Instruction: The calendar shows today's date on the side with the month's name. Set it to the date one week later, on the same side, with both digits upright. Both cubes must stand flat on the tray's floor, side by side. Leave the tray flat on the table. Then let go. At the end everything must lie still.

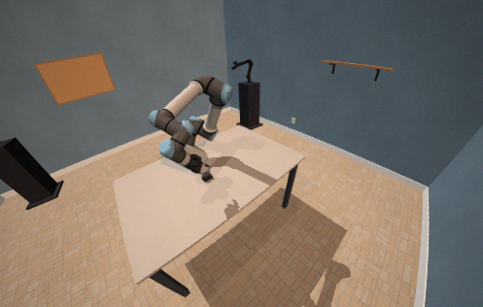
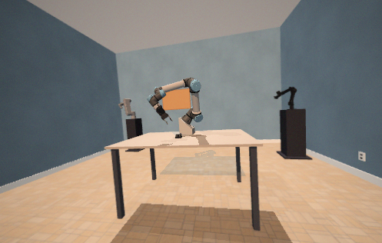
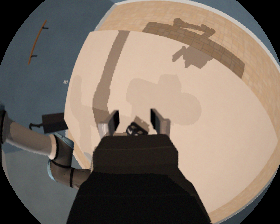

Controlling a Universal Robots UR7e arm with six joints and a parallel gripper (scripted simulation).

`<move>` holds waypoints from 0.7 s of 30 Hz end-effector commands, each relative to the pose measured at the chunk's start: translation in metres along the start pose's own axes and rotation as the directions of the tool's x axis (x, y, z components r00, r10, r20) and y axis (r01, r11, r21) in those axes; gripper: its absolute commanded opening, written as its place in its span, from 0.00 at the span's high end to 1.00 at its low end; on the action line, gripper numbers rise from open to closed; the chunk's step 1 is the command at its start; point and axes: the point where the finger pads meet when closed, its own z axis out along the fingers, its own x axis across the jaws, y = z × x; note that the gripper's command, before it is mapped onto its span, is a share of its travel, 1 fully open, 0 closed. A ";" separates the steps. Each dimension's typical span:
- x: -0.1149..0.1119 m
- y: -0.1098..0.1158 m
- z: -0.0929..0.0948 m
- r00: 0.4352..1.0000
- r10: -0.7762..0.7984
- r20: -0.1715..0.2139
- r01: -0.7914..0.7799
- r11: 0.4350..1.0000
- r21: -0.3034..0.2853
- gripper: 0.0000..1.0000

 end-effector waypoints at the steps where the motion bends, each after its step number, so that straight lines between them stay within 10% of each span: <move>1: -0.012 0.013 0.007 0.985 -0.156 -0.070 0.154 0.987 -0.037 0.00; 21: -0.044 0.057 0.038 0.776 -0.598 -0.201 0.547 0.797 -0.257 0.00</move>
